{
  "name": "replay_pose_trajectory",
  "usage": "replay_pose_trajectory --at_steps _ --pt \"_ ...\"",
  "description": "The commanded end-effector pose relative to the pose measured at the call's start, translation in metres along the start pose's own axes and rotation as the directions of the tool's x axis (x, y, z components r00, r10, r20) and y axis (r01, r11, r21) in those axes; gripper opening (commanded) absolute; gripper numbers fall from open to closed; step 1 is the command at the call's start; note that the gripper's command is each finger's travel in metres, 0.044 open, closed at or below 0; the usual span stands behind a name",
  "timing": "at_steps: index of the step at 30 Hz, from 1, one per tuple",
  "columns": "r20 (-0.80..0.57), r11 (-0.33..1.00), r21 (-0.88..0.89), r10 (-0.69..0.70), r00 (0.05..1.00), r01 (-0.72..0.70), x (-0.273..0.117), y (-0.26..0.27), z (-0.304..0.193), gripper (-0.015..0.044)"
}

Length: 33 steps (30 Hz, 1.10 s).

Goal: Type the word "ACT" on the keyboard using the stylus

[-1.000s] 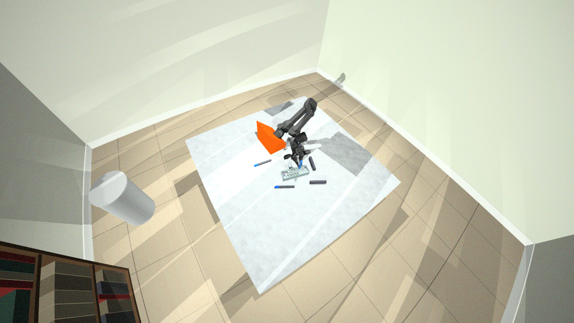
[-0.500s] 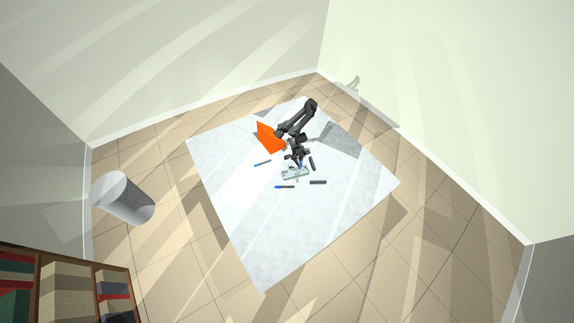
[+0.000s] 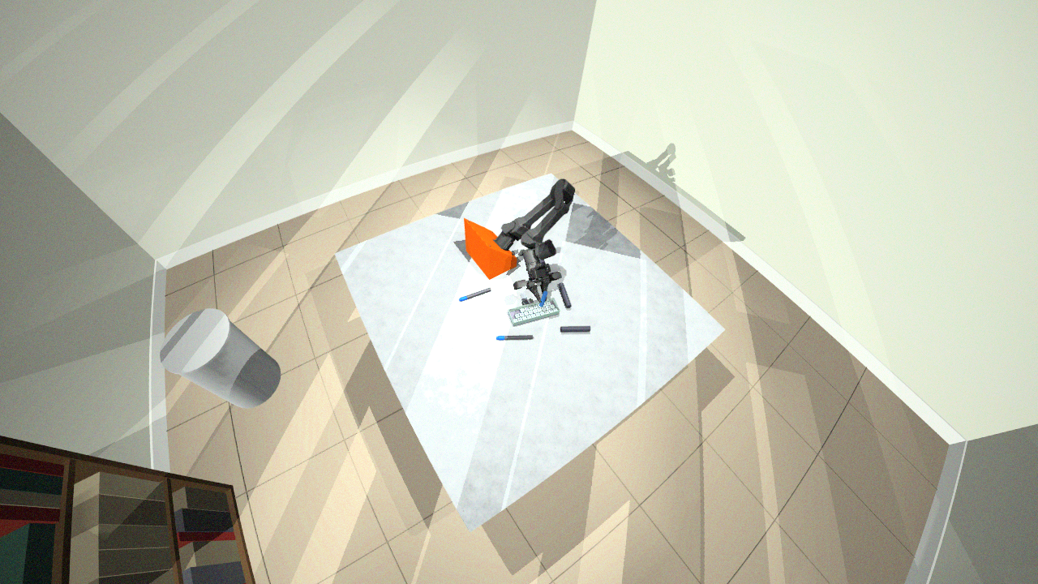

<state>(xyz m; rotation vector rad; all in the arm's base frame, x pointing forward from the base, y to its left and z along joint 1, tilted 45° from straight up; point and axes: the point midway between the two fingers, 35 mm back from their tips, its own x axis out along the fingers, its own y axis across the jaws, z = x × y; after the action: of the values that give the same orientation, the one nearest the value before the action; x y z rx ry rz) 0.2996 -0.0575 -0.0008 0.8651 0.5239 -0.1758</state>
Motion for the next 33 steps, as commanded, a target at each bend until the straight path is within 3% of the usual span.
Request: replay_pose_trajectory --at_steps 1,33 --pt "-0.001 1.0 0.008 -0.009 1.0 0.009 0.001 -0.002 -0.003 0.0081" --pt "-0.001 1.0 0.008 -0.009 1.0 0.009 0.007 -0.002 -0.014 0.0081"
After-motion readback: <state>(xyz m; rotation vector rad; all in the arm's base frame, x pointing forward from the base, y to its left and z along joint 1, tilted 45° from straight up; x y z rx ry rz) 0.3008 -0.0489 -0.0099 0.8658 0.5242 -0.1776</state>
